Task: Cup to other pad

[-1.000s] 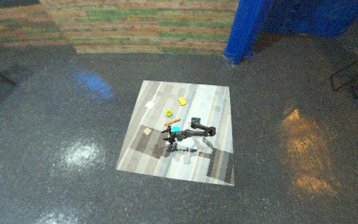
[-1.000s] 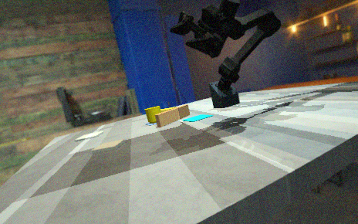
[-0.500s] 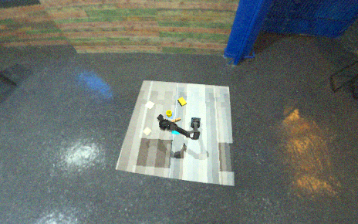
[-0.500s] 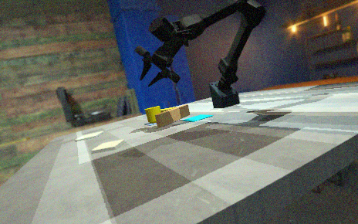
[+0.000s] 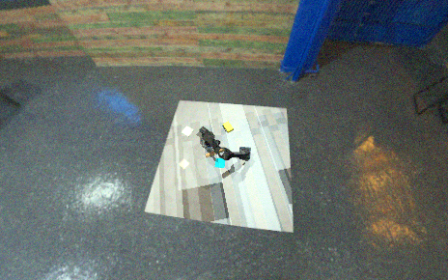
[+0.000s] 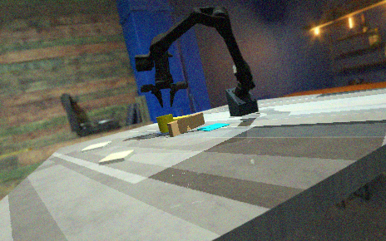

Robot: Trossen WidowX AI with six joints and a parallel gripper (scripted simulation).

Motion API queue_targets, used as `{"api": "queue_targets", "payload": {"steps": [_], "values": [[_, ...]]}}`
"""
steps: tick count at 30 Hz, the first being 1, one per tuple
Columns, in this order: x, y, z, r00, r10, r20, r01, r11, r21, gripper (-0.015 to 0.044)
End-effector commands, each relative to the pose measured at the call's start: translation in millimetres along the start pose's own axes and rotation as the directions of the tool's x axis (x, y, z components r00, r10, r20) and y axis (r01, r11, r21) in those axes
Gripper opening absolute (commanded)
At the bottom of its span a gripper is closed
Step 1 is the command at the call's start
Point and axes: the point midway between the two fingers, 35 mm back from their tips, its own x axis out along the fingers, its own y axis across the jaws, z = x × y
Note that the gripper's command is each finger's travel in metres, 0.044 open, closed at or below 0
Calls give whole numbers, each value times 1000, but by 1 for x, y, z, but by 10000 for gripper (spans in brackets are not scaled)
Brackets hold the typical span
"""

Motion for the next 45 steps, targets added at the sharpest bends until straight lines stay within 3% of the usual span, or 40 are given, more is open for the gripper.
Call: {"api": "queue_targets", "payload": {"steps": [1, 45], "values": [[8, 2, -20, 990, 110, 91, -111, 994, -1, 167], [65, 10, -15, 985, 131, 113, -131, 991, -1, 167]]}}
